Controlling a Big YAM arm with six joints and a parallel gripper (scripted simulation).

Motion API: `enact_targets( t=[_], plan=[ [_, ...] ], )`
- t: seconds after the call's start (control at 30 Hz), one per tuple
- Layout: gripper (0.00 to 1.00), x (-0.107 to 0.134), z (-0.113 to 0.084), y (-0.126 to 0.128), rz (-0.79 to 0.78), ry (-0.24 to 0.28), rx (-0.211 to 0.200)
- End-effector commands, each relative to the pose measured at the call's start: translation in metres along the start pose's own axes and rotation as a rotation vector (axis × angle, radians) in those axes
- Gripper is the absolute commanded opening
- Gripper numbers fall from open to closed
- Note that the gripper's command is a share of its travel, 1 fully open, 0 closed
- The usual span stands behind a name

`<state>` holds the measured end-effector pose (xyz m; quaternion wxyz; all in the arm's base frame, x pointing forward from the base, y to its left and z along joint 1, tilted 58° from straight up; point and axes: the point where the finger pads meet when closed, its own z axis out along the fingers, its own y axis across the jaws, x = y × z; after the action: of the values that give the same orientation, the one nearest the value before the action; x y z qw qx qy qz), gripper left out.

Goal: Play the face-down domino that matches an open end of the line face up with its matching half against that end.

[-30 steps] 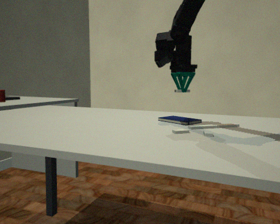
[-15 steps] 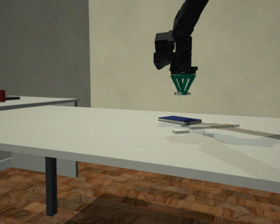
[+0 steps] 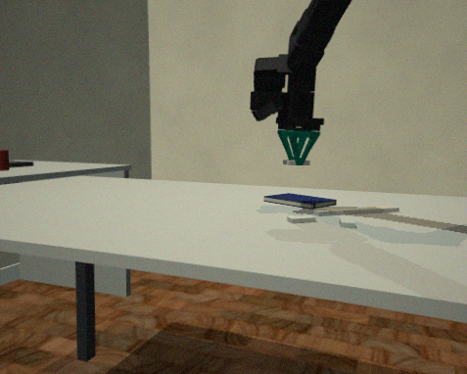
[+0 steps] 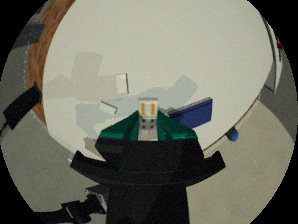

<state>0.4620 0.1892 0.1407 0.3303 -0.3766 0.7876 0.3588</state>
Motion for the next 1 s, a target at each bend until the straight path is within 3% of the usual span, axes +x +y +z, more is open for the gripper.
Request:
enact_targets(
  t=[0.0, 0.2, 0.23, 0.53, 0.8, 0.97],
  plan=[
    [0.21, 0.003, 0.024, 0.007, 0.017, 0.009, -0.024],
    [0.21, 0.003, 0.024, 0.007, 0.017, 0.009, -0.024],
    [0.21, -0.003, 0.016, 0.006, -0.001, 0.001, -0.015],
    [0.21, 0.002, 0.055, 0.009, 0.024, 0.017, -0.033],
    [0.21, 0.005, 0.049, 0.007, 0.021, 0.016, -0.026],
    [0.21, 0.006, 0.071, 0.008, 0.019, 0.015, -0.031]
  ],
)
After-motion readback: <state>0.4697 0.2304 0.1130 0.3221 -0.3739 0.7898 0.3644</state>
